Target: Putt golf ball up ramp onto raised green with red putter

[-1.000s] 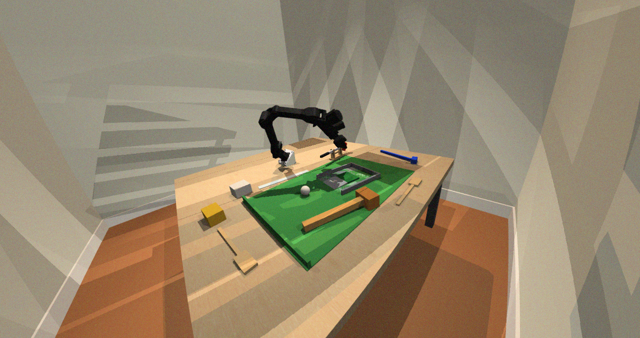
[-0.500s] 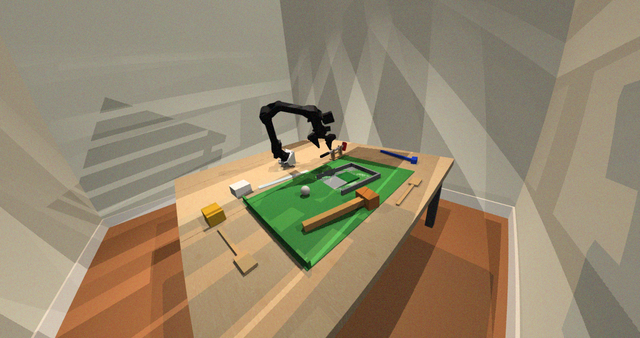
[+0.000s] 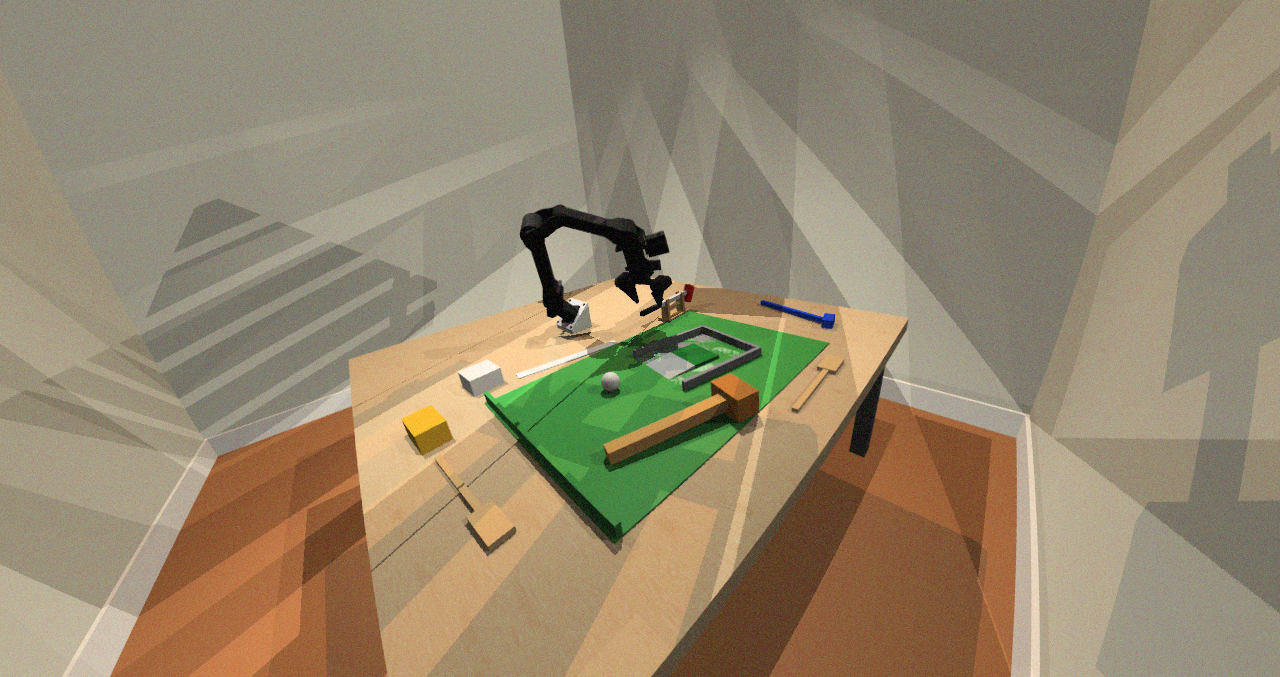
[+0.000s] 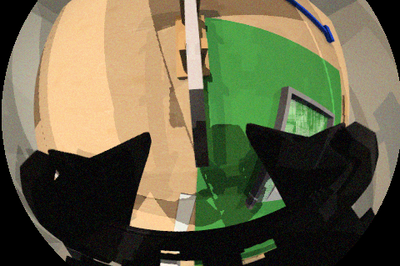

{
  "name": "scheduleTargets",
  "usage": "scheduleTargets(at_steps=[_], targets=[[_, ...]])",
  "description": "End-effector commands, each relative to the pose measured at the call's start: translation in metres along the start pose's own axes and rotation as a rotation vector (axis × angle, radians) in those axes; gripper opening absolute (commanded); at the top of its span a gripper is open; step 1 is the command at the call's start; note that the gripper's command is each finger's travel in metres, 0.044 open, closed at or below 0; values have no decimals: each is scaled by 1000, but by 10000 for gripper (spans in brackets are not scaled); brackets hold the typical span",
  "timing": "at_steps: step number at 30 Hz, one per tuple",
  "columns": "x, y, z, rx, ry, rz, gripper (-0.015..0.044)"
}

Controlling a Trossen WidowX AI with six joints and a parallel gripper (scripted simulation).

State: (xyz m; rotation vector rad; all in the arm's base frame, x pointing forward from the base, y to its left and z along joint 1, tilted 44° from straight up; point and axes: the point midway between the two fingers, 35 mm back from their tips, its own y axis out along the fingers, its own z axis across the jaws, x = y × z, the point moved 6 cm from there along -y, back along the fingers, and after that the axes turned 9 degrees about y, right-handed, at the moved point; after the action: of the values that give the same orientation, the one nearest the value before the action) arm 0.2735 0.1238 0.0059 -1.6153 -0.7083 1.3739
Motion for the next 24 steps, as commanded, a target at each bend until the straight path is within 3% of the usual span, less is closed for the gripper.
scheduleTargets(at_steps=[1, 24], targets=[[-2, 8, -1, -3, -2, 5, 440], [-12, 44, -3, -4, -2, 7, 440]])
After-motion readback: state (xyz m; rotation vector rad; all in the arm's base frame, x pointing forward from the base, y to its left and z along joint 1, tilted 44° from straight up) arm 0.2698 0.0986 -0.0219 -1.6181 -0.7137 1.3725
